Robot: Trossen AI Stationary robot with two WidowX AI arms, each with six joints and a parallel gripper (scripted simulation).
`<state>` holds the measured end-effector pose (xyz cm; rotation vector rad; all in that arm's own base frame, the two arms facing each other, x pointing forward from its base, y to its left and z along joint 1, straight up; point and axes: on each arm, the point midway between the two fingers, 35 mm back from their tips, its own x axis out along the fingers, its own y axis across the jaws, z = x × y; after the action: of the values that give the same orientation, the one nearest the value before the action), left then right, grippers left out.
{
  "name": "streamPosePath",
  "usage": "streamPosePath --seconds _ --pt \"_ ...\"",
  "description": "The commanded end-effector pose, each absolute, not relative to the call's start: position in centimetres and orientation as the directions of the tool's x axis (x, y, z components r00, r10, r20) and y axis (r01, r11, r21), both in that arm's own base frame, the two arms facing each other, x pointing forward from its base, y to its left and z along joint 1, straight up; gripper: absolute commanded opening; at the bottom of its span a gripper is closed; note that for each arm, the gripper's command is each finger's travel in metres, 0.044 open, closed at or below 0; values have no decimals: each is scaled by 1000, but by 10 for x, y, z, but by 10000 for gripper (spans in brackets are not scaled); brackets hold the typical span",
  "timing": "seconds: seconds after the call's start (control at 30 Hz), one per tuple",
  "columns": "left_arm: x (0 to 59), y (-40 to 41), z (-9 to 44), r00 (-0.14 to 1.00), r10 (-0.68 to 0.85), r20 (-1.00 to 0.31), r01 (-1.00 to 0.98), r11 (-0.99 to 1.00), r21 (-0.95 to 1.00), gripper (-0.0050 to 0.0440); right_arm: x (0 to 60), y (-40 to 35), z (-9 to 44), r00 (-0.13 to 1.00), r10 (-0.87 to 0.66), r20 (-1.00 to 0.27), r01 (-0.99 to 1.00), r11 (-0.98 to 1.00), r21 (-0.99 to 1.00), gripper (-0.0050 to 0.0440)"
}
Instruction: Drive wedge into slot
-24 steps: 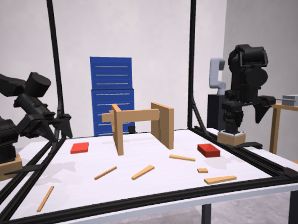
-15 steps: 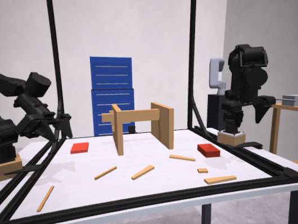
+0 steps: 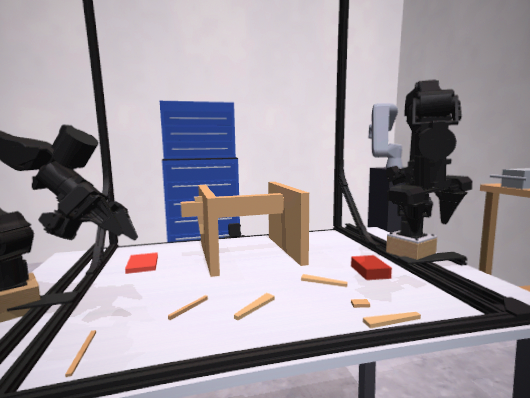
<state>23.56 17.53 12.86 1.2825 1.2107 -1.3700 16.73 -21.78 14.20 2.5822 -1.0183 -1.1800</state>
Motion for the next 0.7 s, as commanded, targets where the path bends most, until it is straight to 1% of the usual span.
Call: streamPosePath --seconds 0.0,0.1,0.23,0.3,0.37,0.47,0.67 --pt "252 158 112 -84 13 -996 996 -7 -84 440 192 -209 161 553 -614 -563 -316 -780 540 440" --pt "263 146 103 -77 16 -997 991 108 -75 440 209 -200 172 612 -596 -521 -142 -730 668 440" --pt "276 129 90 -67 19 -998 964 260 -60 440 231 -186 188 687 -561 -462 67 -585 809 440" --pt "276 129 90 -67 19 -998 964 260 -60 440 231 -186 188 687 -561 -462 67 -585 809 440" --pt "284 117 82 -61 20 -998 934 354 -50 440 244 -175 198 733 -532 -423 195 -431 881 440" --pt "293 100 71 -53 21 -998 880 473 -36 440 260 -159 212 790 -489 -370 287 -239 928 440" --pt "306 70 52 -38 20 -999 750 662 -16 440 284 -127 238 877 -395 -275 367 181 912 440"
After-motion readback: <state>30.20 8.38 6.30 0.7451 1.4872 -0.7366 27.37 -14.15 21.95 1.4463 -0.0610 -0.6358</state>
